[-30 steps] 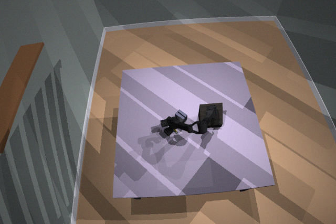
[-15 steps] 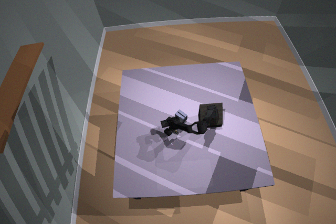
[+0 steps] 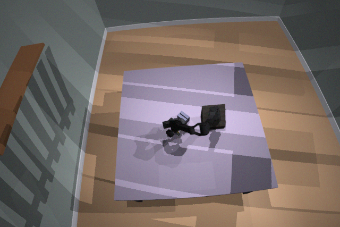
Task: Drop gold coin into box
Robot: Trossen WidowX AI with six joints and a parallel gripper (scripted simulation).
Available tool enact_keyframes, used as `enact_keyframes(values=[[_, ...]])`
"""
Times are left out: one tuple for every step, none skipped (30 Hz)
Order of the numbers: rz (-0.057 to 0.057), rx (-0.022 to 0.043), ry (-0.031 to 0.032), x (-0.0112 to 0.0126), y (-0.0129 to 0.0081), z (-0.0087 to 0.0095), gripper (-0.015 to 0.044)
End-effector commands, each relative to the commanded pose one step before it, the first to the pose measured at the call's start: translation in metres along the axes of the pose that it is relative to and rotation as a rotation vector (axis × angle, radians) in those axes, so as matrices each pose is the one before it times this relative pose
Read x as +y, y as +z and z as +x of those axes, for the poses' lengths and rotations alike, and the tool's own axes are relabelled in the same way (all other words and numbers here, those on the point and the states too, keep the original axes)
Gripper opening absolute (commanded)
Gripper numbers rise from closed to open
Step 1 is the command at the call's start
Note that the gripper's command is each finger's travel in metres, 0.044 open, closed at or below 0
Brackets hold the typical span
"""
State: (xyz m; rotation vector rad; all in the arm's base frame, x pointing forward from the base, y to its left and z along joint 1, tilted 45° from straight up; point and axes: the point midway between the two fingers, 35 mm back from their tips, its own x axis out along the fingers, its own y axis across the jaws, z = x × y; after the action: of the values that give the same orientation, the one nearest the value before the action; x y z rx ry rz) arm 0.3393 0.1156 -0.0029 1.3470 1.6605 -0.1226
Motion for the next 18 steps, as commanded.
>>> enact_keyframes(values=[[-0.0058,-0.01062,0.00768,0.00273,0.00281,-0.01456,0.0000],[-0.0002,-0.00040,-0.00018,0.00010,0.00024,-0.00249,0.0000],[-0.0002,-0.00037,-0.00017,0.00009,0.00022,-0.00249,0.0000],[-0.0002,-0.00033,-0.00016,0.00007,0.00020,-0.00250,0.0000],[0.0000,-0.00020,-0.00018,0.00006,0.00017,-0.00249,0.0000],[0.0000,-0.00017,-0.00017,0.00005,0.00015,-0.00249,0.0000],[0.0000,-0.00014,-0.00015,0.00004,0.00013,-0.00250,0.0000],[0.0000,-0.00012,-0.00013,0.00003,0.00011,-0.00251,0.0000],[0.0000,-0.00010,-0.00012,0.00002,0.00009,-0.00251,0.0000],[0.0000,-0.00007,-0.00010,0.00000,0.00007,-0.00252,0.0000],[0.0000,-0.00005,-0.00008,-0.00001,0.00004,-0.00252,0.0000],[0.0000,-0.00003,-0.00006,-0.00002,0.00002,-0.00253,0.0000],[0.0000,-0.00001,-0.00004,-0.00003,0.00000,-0.00253,0.0000],[0.0000,0.00002,-0.00002,-0.00004,-0.00002,-0.00254,0.0000],[0.0000,0.00004,0.00000,-0.00005,-0.00004,-0.00254,0.0000],[0.0000,0.00006,0.00002,-0.00006,-0.00006,-0.00254,0.0000],[0.0000,0.00008,0.00004,-0.00007,-0.00008,-0.00255,0.0000],[0.0000,0.00010,0.00006,-0.00008,-0.00010,-0.00255,0.0000]])
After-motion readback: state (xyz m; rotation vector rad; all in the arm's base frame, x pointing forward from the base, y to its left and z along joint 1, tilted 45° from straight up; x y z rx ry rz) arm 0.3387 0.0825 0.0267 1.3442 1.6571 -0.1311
